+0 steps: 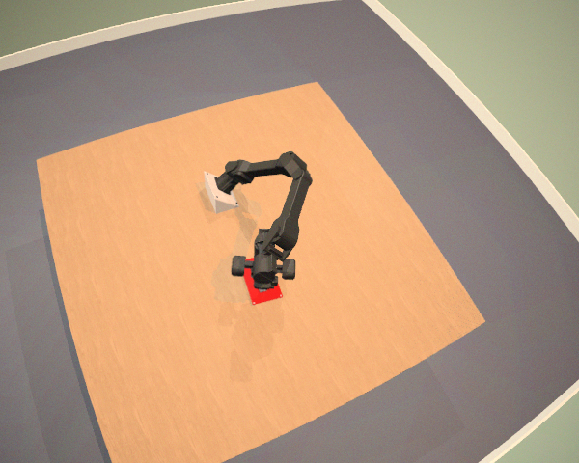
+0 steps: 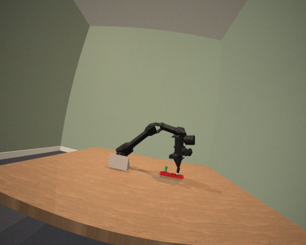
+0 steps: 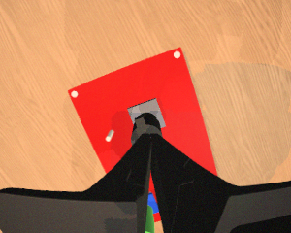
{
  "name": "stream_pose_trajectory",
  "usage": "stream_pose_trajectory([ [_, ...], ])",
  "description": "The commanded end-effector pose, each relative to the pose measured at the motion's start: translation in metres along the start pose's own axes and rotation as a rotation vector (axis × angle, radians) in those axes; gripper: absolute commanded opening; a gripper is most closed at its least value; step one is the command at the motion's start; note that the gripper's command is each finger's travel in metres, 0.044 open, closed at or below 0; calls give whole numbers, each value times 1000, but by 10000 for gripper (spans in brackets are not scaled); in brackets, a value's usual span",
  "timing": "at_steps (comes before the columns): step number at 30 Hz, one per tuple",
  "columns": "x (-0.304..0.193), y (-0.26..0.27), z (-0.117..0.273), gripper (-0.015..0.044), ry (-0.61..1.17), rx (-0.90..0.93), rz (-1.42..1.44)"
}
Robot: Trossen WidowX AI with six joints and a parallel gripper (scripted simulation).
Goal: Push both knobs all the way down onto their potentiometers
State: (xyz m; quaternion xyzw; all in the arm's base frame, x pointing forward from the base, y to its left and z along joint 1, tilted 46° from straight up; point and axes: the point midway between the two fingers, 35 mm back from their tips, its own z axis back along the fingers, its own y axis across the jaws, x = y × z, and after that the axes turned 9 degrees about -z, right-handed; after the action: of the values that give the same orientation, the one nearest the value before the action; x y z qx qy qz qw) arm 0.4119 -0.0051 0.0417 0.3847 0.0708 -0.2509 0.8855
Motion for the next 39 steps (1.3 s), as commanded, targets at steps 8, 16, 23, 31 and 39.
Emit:
stream_pose_trajectory([
  [8,-1,2,-4,0,4,3,4],
  [16,-1,2,-7,0,4,3,4],
  [23,-1,2,-7,0,4,3,4],
  [31,-1,2,-10,0,4,3,4],
  [39,-1,2,-11,0,4,3,4],
])
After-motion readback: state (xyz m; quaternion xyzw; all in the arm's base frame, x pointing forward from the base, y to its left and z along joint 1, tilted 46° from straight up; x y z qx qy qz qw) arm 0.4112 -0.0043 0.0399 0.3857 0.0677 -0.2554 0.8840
